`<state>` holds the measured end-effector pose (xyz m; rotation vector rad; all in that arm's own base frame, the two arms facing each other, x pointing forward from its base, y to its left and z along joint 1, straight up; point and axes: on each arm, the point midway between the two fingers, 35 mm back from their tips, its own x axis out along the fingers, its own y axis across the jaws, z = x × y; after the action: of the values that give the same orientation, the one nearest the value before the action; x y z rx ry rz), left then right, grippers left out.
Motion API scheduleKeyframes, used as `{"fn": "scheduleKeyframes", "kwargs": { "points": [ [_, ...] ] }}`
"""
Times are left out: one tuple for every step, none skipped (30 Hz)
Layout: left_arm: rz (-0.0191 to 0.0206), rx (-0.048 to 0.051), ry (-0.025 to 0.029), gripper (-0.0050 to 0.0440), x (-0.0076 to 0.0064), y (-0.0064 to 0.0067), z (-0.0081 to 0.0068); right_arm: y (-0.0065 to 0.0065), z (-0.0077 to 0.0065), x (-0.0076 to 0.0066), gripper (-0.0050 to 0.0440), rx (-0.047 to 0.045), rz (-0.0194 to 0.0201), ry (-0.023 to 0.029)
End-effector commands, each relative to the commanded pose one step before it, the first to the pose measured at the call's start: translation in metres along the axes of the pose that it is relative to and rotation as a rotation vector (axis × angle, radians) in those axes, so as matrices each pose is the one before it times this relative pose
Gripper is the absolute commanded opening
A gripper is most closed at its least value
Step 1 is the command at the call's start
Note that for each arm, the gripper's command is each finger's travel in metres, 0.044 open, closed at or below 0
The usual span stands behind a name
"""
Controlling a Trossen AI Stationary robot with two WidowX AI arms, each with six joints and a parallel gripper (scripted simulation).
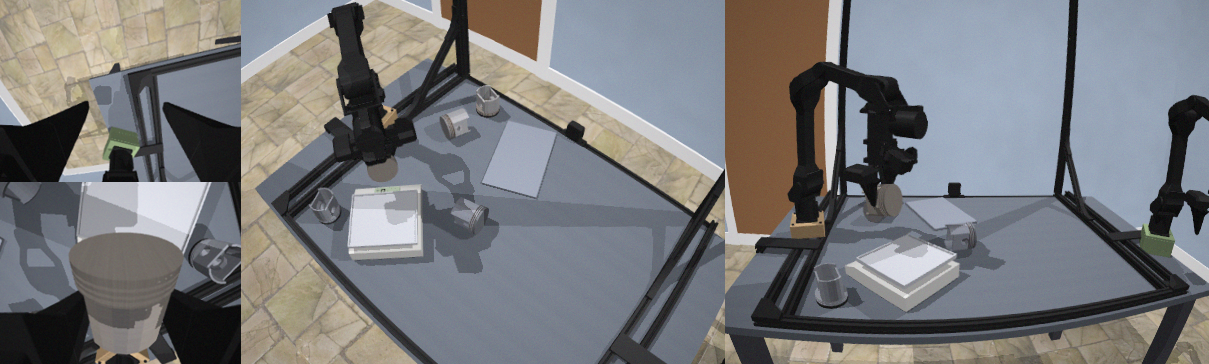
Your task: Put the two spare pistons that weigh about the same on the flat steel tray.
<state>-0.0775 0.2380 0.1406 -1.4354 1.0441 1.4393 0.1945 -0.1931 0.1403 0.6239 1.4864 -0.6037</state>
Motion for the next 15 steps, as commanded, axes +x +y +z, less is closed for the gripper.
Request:
{"fn": "scheduleKeyframes", "kwargs": {
  "points": [
    [-0.00181, 0.0012, 0.00143, 0.044, 0.00007, -0.00027, -0.00028, 0.01128, -0.00777, -0.00323, 0.0158, -0.08021, -0.00448, -0.01433],
    [0.0, 0.0, 0.0, 0.044, 0.0, 0.0, 0.0, 0.0, 0.0, 0.0, 0.0158, 0.0, 0.0, 0.0],
    [0.0, 0.0, 0.0, 0.044, 0.0, 0.0, 0.0, 0.00446, -0.00225, 0.00001, 0.0158, -0.02666, -0.00041, 0.00004],
    [0.0, 0.0, 0.0, 0.044, 0.0, 0.0, 0.0, 0.00452, -0.00213, 0.00001, 0.0158, -0.02666, -0.00041, 0.00004],
    [0.0, 0.0, 0.0, 0.044, 0.0, 0.0, 0.0, 0.00458, -0.00201, 0.00001, 0.0158, -0.02666, -0.00041, 0.00004],
    [0.0, 0.0, 0.0, 0.044, 0.0, 0.0, 0.0, 0.00463, -0.00189, 0.00001, 0.0158, -0.02666, -0.00041, 0.00004],
    [0.0, 0.0, 0.0, 0.044, 0.0, 0.0, 0.0, 0.00468, -0.00177, 0.0, 0.0158, -0.02666, -0.00041, 0.00004],
    [0.0, 0.0, 0.0, 0.044, 0.0, 0.0, 0.0, 0.00472, -0.00164, 0.0, 0.0158, -0.02666, -0.00041, 0.00004],
    [0.0, 0.0, 0.0, 0.044, 0.0, 0.0, 0.0, 0.00477, -0.00151, 0.0, 0.0158, -0.02666, -0.00041, 0.00004],
    [0.0, 0.0, 0.0, 0.044, 0.0, 0.0, 0.0, 0.0048, -0.00139, 0.0, 0.0158, -0.02666, -0.00041, 0.00004],
    [0.0, 0.0, 0.0, 0.044, 0.0, 0.0, 0.0, 0.00484, -0.00126, 0.0, 0.0158, -0.02666, -0.00041, 0.00004],
    [0.0, 0.0, 0.0, 0.044, 0.0, 0.0, 0.0, 0.00487, -0.00113, -0.00001, 0.0158, -0.02666, -0.00041, 0.00004],
    [0.0, 0.0, 0.0, 0.044, 0.0, 0.0, 0.0, 0.0049, -0.001, -0.00001, 0.0158, -0.02666, -0.00041, 0.00004],
    [0.0, 0.0, 0.0, 0.044, 0.0, 0.0, 0.0, 0.00492, -0.00087, -0.00001, 0.0158, -0.02666, -0.00041, 0.00004],
    [0.0, 0.0, 0.0, 0.044, 0.0, 0.0, 0.0, 0.00495, -0.00074, -0.00001, 0.0158, -0.02666, -0.00041, 0.00004]
  ]
}}
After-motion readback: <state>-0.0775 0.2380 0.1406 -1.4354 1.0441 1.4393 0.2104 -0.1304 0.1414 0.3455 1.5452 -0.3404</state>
